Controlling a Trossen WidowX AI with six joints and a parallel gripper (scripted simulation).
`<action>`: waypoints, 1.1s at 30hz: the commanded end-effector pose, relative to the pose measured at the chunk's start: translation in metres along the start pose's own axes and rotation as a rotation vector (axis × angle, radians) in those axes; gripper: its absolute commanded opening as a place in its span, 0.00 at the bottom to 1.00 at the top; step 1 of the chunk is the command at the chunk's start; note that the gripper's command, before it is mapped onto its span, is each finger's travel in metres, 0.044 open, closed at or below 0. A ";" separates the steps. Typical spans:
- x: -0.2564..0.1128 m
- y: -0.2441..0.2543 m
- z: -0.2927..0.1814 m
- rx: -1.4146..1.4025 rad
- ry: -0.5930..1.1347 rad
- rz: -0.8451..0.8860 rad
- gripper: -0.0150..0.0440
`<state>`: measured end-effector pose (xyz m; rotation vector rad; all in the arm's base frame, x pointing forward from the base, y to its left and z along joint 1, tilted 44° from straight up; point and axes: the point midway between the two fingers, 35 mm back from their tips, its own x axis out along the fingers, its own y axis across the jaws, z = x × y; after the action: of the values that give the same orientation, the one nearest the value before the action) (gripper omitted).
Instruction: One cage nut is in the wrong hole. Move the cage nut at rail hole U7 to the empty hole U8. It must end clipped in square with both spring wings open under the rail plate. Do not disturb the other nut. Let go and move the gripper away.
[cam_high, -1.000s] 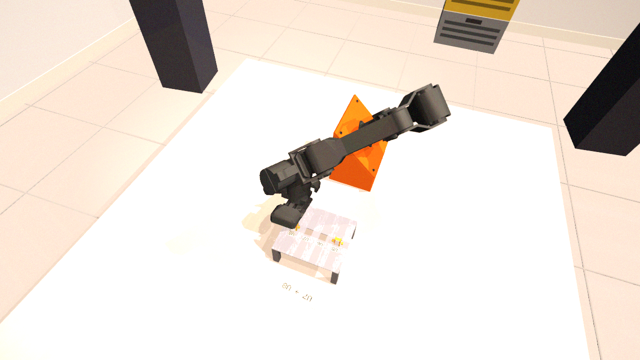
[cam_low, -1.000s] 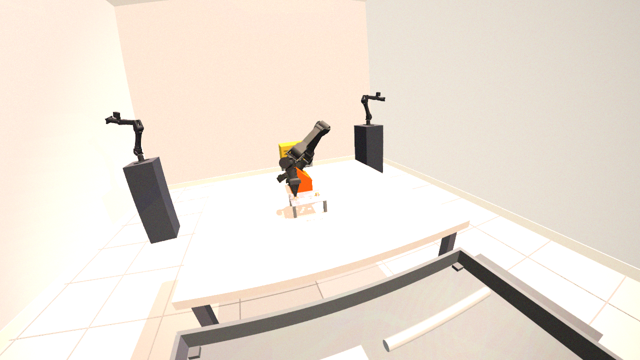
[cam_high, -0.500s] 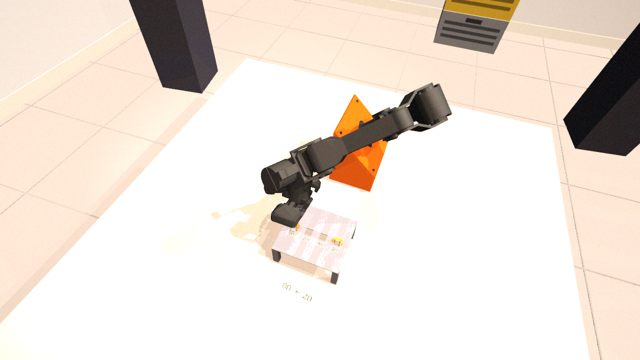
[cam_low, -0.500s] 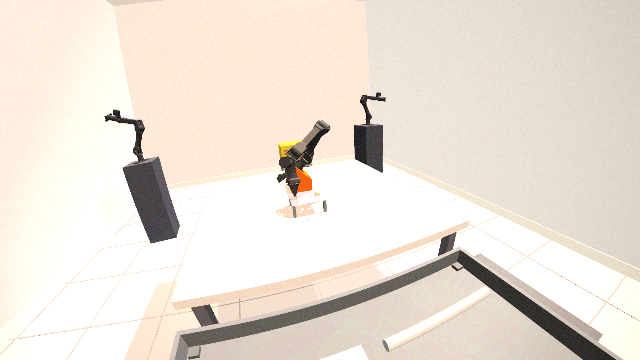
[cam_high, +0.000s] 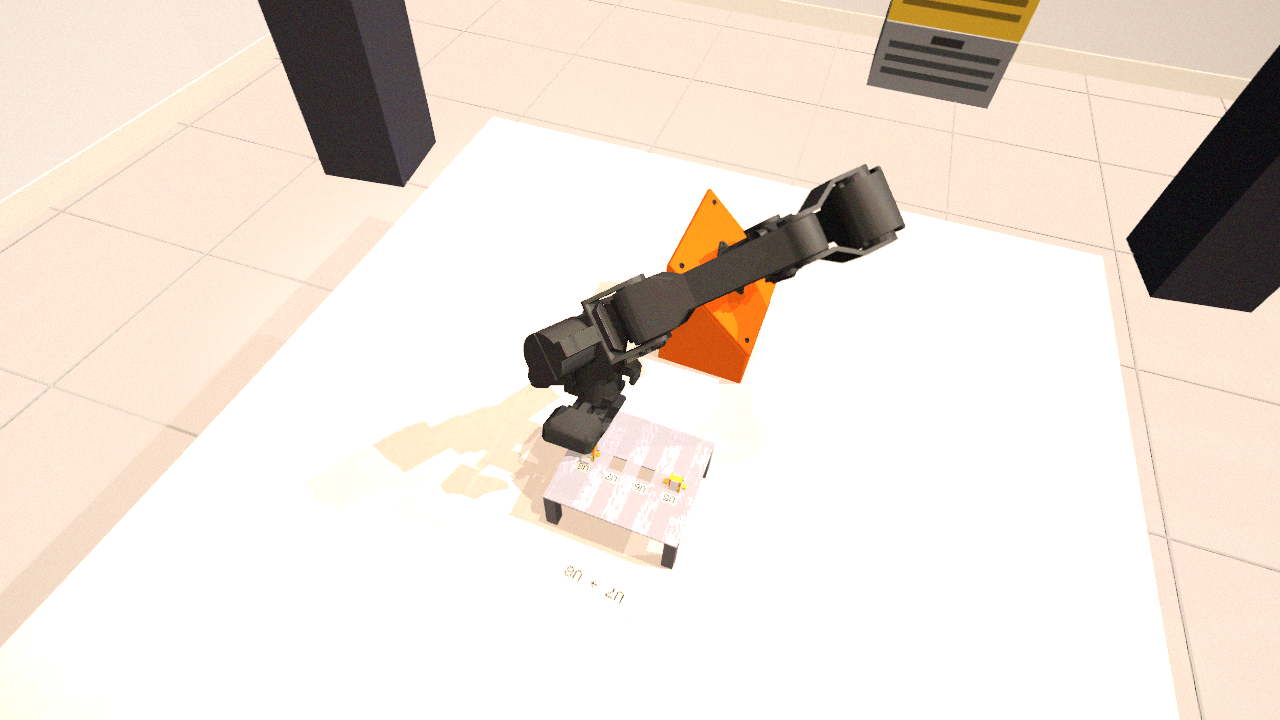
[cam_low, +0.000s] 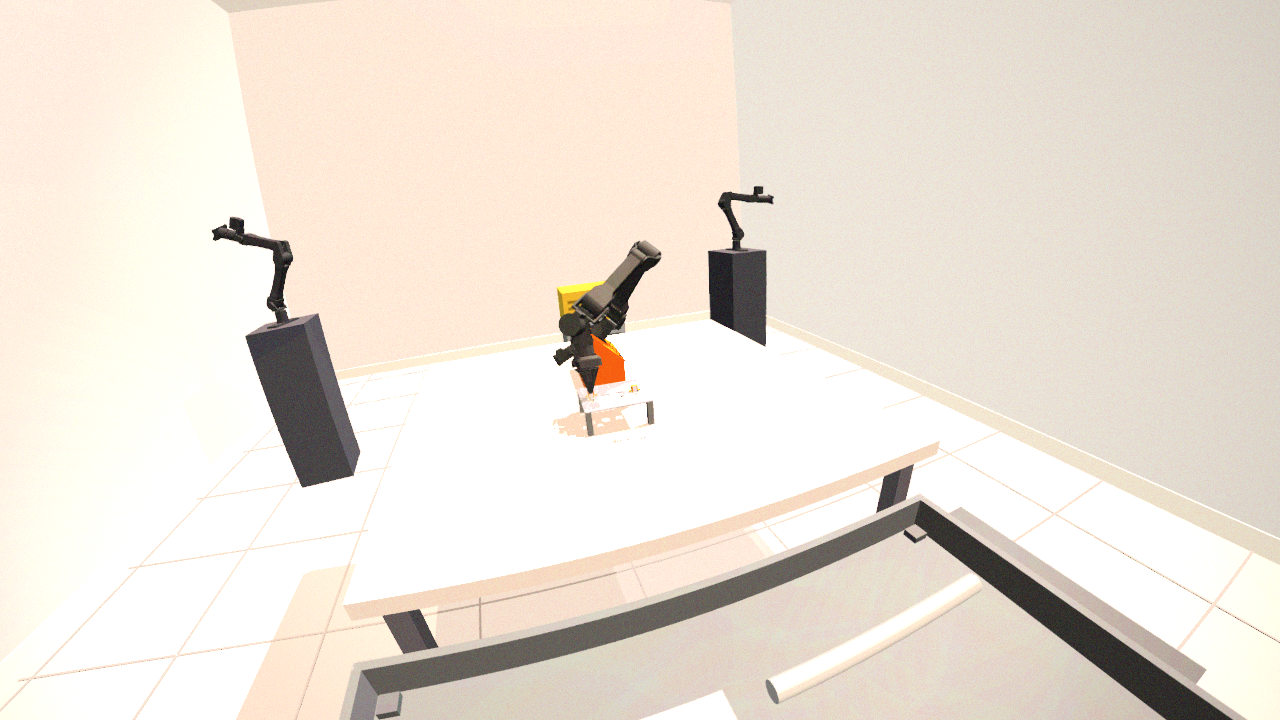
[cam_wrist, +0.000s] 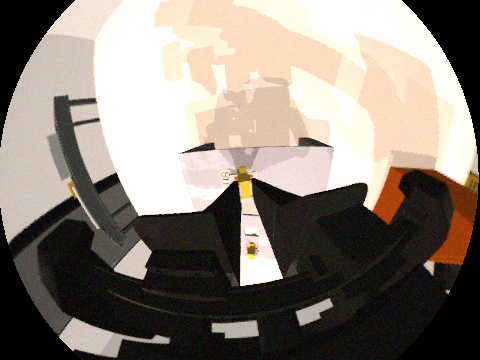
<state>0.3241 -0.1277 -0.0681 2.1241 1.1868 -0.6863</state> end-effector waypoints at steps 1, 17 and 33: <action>0.001 -0.003 -0.001 0.009 0.004 0.006 0.30; 0.001 -0.004 -0.001 0.009 0.004 0.020 0.30; 0.001 -0.005 -0.001 0.009 0.004 0.041 0.30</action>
<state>0.3225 -0.1266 -0.0691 2.1404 1.1449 -0.6700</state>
